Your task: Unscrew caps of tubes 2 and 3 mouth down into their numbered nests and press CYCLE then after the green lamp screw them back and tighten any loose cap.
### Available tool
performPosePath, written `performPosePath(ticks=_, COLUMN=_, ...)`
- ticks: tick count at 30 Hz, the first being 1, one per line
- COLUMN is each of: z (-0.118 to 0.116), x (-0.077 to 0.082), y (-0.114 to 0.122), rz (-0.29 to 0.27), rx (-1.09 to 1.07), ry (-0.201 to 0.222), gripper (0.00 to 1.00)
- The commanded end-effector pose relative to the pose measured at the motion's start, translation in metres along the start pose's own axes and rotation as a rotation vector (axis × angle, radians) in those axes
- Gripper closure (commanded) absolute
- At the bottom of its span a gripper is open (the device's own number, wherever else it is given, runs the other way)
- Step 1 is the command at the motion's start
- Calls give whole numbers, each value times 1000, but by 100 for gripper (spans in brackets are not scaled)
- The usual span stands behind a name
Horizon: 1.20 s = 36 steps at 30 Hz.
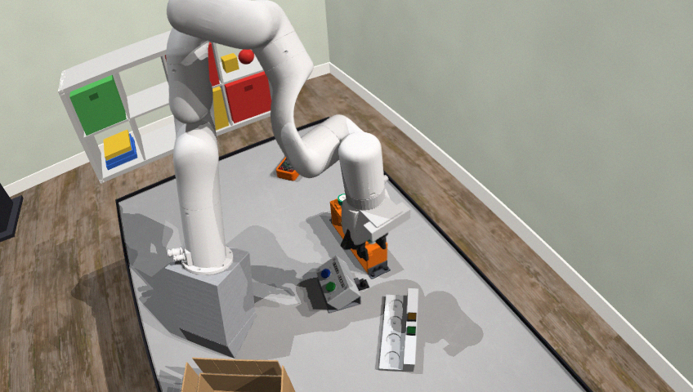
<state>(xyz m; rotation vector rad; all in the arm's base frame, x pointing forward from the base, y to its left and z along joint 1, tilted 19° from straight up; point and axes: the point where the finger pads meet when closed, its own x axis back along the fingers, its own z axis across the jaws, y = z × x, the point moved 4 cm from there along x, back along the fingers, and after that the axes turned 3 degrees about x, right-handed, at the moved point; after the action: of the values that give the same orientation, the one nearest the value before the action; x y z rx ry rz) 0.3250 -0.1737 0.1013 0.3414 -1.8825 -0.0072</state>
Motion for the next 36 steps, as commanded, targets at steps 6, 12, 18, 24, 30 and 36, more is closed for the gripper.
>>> performPosePath(ticks=6, z=-21, x=-26, y=12, rz=4, rx=-45, ry=24, gripper=54)
performPosePath(ticks=12, z=-31, x=-41, y=22, rz=3, rx=-87, ry=50, gripper=54)
performPosePath(ticks=18, z=-42, x=-62, y=37, rz=2, rx=-116, ry=66, gripper=54)
performPosePath(ticks=24, z=-47, x=-74, y=46, rz=1, rx=-131, ry=74, gripper=54)
performPosePath(ticks=30, z=-47, x=-74, y=46, rz=1, rx=-131, ry=74, gripper=54)
performPosePath(ticks=36, z=-47, x=-74, y=46, rz=1, rx=-131, ry=74, gripper=54)
